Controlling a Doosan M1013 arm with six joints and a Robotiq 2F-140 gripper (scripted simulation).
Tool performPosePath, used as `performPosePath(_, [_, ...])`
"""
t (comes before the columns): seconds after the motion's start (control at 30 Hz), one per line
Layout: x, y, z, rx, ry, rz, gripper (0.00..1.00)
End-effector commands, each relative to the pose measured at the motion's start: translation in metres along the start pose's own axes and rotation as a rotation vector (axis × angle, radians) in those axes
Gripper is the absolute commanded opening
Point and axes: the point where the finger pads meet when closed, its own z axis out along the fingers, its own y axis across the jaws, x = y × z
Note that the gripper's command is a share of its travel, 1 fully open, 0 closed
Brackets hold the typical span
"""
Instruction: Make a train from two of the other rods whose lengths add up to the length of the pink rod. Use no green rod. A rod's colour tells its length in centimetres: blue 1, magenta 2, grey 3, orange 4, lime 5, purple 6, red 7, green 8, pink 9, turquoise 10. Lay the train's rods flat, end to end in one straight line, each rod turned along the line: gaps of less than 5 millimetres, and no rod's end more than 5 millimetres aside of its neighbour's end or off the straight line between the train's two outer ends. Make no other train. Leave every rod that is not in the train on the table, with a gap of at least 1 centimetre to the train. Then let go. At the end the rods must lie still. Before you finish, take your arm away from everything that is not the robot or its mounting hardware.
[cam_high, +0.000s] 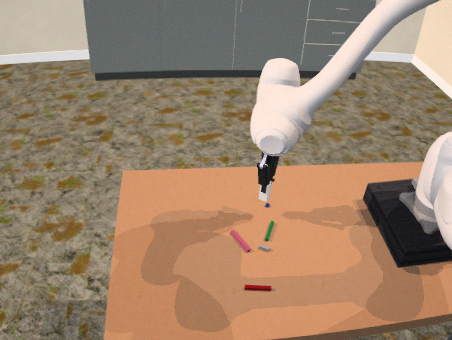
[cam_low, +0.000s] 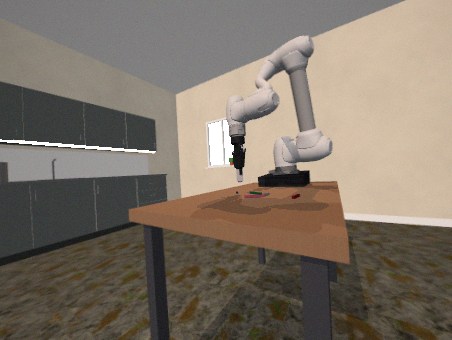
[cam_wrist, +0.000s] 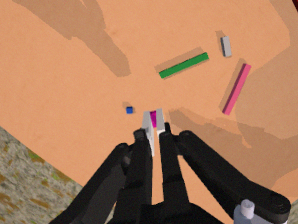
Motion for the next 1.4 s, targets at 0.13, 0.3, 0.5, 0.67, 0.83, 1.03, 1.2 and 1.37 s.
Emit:
performPosePath(0.13, [0.000, -0.003, 0.037, 0.005, 0.003, 0.002, 0.03])
performPosePath(0.3, [0.000, -0.003, 0.046, 0.005, 0.003, 0.002, 0.03])
performPosePath(0.5, [0.000, -0.003, 0.054, 0.005, 0.003, 0.002, 0.03])
performPosePath(0.67, [0.000, -0.003, 0.055, 0.005, 0.003, 0.002, 0.03])
performPosePath(0.83, [0.000, -0.003, 0.055, 0.005, 0.003, 0.002, 0.03])
performPosePath(1.03, [0.000, -0.003, 0.055, 0.005, 0.003, 0.002, 0.03])
performPosePath(1.2, [0.000, -0.003, 0.055, 0.005, 0.003, 0.002, 0.03])
performPosePath(1.37, [0.000, -0.003, 0.055, 0.005, 0.003, 0.002, 0.03])
